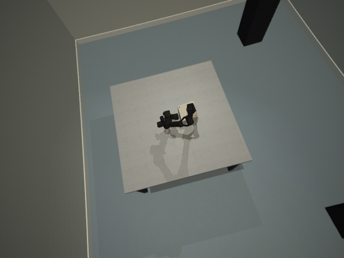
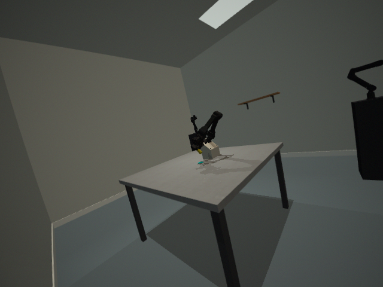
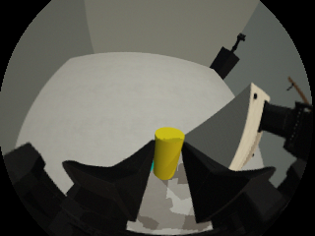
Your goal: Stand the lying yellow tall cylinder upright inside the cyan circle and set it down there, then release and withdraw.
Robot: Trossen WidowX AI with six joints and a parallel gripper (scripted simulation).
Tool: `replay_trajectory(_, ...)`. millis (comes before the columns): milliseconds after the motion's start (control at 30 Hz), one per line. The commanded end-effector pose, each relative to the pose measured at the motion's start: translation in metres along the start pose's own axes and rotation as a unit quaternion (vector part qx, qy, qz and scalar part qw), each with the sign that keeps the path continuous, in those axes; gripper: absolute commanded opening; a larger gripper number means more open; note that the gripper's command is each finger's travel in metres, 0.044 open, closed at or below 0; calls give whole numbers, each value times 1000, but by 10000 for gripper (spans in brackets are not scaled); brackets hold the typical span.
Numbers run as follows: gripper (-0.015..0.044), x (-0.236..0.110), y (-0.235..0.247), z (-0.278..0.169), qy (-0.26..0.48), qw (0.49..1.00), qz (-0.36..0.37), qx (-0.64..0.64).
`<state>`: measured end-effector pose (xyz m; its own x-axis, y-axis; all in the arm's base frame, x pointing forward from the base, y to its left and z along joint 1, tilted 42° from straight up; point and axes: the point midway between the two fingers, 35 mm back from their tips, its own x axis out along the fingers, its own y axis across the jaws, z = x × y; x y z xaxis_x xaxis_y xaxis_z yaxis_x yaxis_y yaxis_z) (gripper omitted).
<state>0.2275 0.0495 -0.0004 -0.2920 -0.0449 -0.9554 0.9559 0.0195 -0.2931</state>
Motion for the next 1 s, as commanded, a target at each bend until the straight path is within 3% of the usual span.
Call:
replay_trajectory(0, 105, -2, 1, 0, -15, 1000, 3, 3)
replay_trajectory(967, 105, -12, 3, -2, -120, 992, 35, 18)
